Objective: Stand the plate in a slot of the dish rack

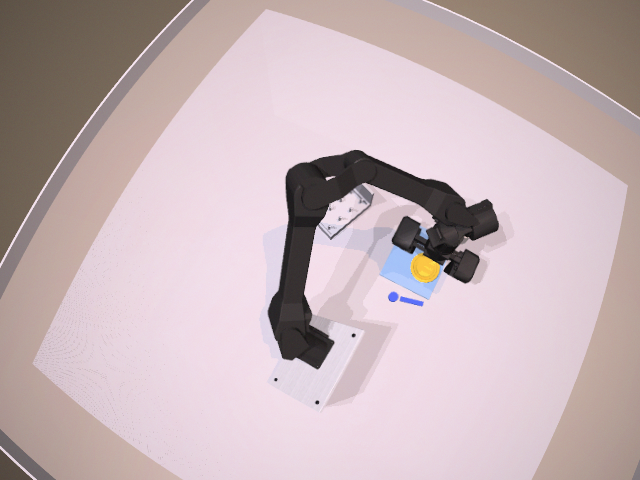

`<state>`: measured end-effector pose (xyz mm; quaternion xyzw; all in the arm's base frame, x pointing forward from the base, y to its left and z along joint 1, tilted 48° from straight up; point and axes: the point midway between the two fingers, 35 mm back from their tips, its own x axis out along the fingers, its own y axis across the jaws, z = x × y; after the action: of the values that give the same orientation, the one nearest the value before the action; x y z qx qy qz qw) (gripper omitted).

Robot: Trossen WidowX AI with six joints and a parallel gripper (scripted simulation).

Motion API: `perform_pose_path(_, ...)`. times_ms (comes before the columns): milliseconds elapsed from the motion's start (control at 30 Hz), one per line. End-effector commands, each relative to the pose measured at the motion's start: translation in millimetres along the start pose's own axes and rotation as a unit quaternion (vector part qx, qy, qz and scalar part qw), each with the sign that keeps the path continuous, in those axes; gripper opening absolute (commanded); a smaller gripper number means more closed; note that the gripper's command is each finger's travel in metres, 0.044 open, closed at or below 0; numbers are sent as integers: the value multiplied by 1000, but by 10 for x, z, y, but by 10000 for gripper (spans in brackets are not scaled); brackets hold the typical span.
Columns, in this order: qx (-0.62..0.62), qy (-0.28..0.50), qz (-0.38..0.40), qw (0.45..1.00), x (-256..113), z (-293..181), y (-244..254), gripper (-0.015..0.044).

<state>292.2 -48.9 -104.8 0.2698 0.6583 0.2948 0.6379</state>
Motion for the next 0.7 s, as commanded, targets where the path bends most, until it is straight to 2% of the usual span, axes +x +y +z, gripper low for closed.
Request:
perform_pose_path(0,4,1,3,1000,66,-8,-7,400)
perform_pose_path(667,4,0,3,1000,394,4,-20,400)
